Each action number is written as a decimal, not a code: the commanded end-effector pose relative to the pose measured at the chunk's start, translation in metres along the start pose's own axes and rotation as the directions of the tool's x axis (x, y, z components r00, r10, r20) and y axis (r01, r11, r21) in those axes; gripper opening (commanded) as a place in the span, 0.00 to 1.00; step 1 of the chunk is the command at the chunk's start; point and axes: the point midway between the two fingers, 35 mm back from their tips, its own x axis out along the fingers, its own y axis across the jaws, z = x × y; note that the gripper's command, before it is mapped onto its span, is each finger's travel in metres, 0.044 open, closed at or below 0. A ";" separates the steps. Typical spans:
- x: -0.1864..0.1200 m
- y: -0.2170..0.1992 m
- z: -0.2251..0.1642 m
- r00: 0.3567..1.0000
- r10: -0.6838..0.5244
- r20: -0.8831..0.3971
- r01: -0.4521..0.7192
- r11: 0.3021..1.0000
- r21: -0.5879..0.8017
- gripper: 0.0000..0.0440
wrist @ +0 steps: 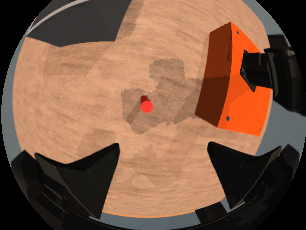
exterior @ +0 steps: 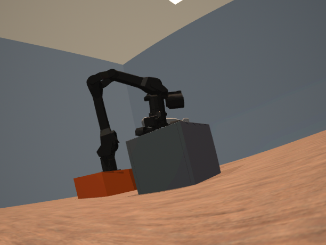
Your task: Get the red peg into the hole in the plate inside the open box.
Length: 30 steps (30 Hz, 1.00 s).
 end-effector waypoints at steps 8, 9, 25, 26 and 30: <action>0.037 0.004 0.013 0.999 -0.025 0.037 0.025 1.000 0.002 0.96; 0.040 0.004 0.014 0.999 -0.025 0.039 0.025 1.000 0.003 0.95; 0.087 0.012 0.024 0.999 -0.016 0.050 0.013 0.999 0.051 0.63; 0.089 0.014 0.024 0.999 -0.014 0.049 0.012 0.999 0.051 0.58; 0.095 0.020 0.023 0.999 -0.004 0.045 0.003 0.999 0.043 0.35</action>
